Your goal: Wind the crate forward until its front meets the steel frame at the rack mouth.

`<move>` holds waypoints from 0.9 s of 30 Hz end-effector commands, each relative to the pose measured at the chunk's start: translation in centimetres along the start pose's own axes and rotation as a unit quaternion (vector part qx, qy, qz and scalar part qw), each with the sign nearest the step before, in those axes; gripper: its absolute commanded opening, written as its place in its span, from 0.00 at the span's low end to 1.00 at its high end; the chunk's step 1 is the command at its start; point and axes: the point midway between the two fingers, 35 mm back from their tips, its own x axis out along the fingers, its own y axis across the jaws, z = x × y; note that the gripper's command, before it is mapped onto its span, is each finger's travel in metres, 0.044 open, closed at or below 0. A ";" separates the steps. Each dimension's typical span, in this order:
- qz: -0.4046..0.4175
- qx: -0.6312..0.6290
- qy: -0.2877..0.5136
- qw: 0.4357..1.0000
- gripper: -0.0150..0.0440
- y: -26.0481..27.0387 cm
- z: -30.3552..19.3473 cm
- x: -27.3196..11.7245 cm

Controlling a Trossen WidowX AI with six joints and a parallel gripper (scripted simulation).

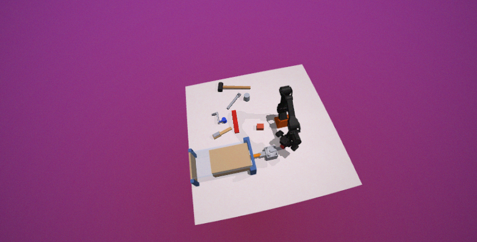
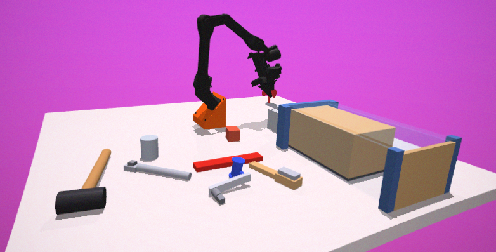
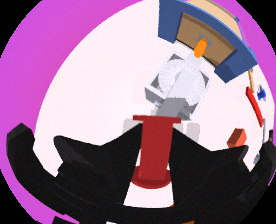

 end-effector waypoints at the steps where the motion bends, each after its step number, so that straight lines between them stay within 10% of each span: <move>1: -0.008 -0.006 0.005 1.000 0.25 -1.7 -0.8 -0.1; 21: 0.005 -0.003 0.006 1.000 0.25 -4.3 -0.9 -0.5; 27: 0.004 -0.003 0.006 1.000 0.52 -4.4 -0.9 -0.4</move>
